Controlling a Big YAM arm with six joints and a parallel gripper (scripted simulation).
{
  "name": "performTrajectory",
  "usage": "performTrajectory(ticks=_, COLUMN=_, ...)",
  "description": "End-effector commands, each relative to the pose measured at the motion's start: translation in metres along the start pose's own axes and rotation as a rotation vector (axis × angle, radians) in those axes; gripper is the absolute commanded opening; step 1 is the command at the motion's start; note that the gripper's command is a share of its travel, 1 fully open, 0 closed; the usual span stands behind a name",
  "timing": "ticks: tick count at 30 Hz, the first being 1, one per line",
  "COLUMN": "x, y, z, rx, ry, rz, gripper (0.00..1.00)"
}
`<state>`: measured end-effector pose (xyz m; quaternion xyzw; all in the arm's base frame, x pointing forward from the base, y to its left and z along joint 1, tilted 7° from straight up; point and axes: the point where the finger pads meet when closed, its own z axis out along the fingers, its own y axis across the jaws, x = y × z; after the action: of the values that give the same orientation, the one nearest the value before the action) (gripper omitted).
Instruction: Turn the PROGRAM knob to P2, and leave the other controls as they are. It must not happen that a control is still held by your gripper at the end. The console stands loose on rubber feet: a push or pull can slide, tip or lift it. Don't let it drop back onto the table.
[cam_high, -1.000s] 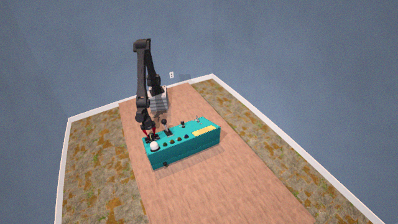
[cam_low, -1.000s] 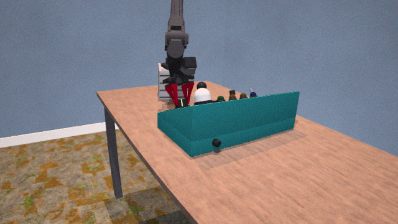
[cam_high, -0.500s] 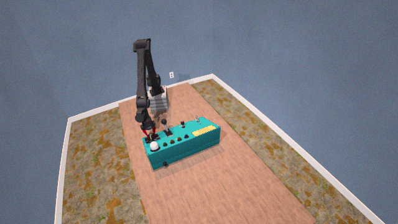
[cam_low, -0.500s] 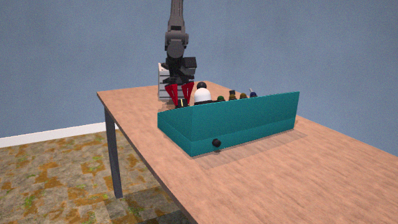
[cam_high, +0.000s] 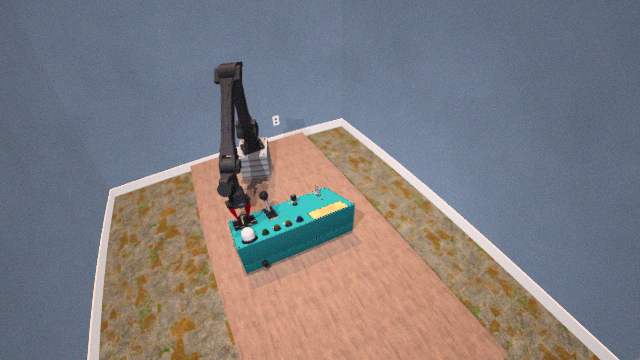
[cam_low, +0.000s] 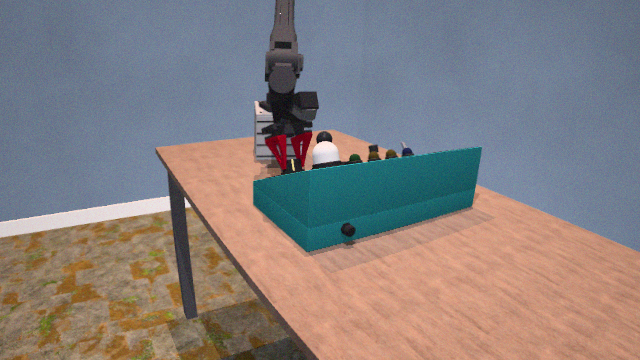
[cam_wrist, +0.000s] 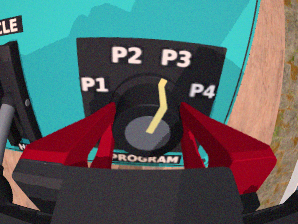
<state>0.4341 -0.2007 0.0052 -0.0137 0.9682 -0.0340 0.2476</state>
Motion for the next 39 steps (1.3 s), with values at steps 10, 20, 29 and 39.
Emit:
performTrajectory(ticks=10, x=-0.0072, y=-0.0080, z=-0.0032, rx=0.020, ry=-0.015, rz=-0.249, gripper=0.00)
performTrajectory(ticks=20, x=-0.0081, y=-0.0108, z=-0.0036, rx=0.029, ry=-0.017, rz=-0.506, gripper=0.00)
performTrajectory(ticks=29, x=-0.0112, y=-0.0132, z=-0.0038, rx=0.036, ry=-0.019, rz=-0.658, gripper=0.00)
performTrajectory(ticks=39, x=-0.0135, y=-0.0144, z=-0.0040, rx=0.041, ry=-0.021, rz=-0.771, gripper=0.00)
